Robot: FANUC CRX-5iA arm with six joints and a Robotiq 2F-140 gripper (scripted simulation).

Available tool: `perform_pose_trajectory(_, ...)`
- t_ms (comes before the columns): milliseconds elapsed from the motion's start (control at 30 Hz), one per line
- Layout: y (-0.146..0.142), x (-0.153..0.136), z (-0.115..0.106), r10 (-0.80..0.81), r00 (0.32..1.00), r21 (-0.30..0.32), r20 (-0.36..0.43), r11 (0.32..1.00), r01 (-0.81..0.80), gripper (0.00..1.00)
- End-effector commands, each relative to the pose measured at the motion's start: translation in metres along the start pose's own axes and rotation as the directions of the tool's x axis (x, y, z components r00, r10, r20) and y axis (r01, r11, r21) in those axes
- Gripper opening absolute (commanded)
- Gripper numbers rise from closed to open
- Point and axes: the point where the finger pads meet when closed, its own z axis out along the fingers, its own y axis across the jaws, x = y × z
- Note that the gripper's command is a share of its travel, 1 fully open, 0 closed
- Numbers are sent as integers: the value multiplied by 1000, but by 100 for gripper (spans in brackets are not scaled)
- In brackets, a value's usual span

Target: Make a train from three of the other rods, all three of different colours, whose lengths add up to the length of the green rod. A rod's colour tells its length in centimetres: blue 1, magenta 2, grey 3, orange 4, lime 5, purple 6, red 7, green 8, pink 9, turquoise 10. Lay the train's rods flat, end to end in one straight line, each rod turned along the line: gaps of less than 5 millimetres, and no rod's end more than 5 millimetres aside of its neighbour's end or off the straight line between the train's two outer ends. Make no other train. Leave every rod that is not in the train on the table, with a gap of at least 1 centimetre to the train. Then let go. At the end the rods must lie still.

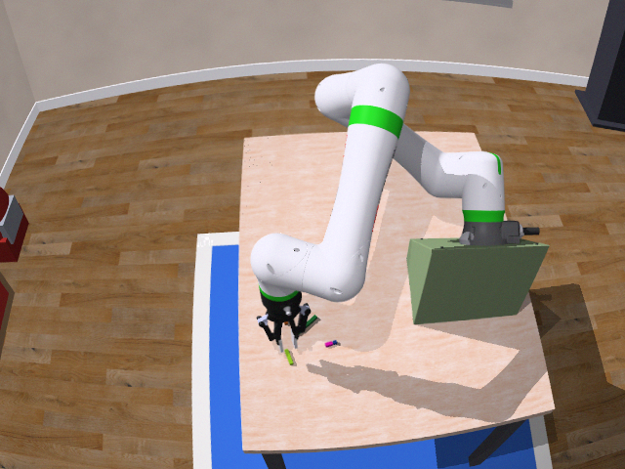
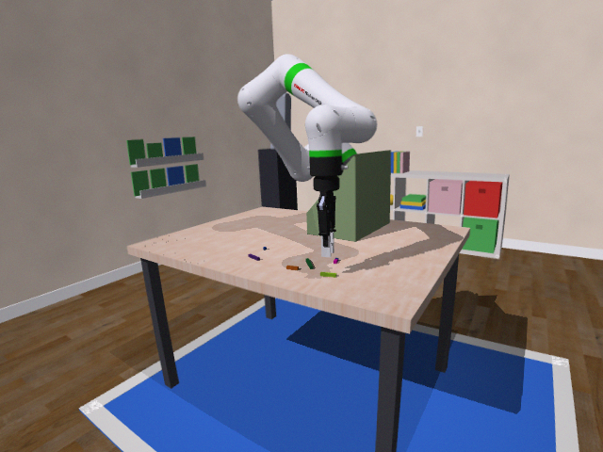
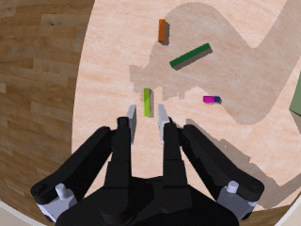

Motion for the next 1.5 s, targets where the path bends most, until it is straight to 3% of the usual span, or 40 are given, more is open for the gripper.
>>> perform_pose_trajectory(0,0,0,0,0,1000,0,0,1000,0,15)
perform_pose_trajectory(1067,0,0,2,0,1000,0,0,1000,0,15)
perform_pose_trajectory(1467,0,0,15,0,1000,0,0,1000,0,15)
